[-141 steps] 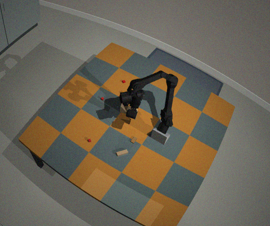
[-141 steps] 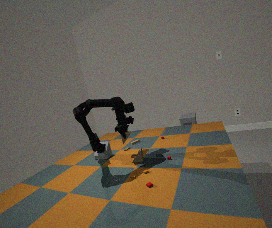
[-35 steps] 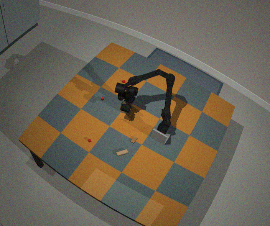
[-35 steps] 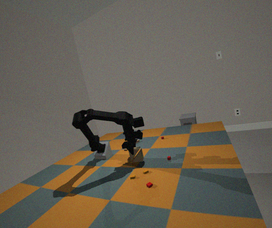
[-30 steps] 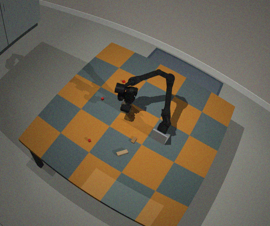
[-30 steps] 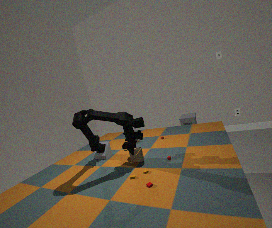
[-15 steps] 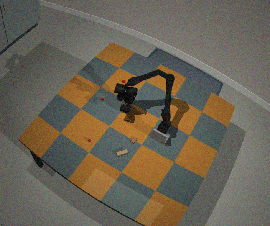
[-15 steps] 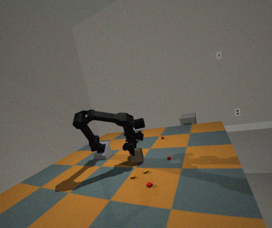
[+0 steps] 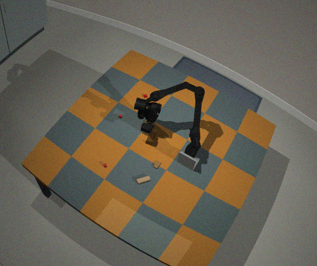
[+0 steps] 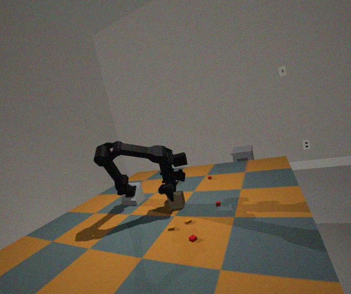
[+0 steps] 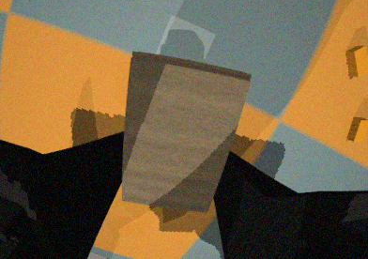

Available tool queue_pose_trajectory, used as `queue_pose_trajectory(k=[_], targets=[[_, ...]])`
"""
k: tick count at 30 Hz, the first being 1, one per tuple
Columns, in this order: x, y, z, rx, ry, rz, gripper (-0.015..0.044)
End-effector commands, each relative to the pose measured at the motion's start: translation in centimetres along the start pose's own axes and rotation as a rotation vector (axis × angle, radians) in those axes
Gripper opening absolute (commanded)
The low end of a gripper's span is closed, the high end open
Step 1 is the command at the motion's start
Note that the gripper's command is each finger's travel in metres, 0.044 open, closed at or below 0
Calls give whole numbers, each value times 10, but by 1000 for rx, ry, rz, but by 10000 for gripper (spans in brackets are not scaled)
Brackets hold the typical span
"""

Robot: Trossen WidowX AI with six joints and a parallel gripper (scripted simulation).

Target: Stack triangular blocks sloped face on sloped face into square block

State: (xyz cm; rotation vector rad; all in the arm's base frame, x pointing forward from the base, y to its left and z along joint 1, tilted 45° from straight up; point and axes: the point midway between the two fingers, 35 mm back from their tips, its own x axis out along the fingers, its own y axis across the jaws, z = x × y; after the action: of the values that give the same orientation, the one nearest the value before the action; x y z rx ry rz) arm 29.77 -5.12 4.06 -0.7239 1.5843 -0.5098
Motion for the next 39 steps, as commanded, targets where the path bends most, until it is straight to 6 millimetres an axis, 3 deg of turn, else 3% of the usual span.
queue_pose_trajectory(k=[1,13,30,37,39], targets=[[1,-1,0,-4,0,-5,0],[1,0,0,-5,2,-5,0],[1,0,0,-1,1,0,440],[1,0,0,-1,1,0,440],[-8,0,2,-1,0,2,440]])
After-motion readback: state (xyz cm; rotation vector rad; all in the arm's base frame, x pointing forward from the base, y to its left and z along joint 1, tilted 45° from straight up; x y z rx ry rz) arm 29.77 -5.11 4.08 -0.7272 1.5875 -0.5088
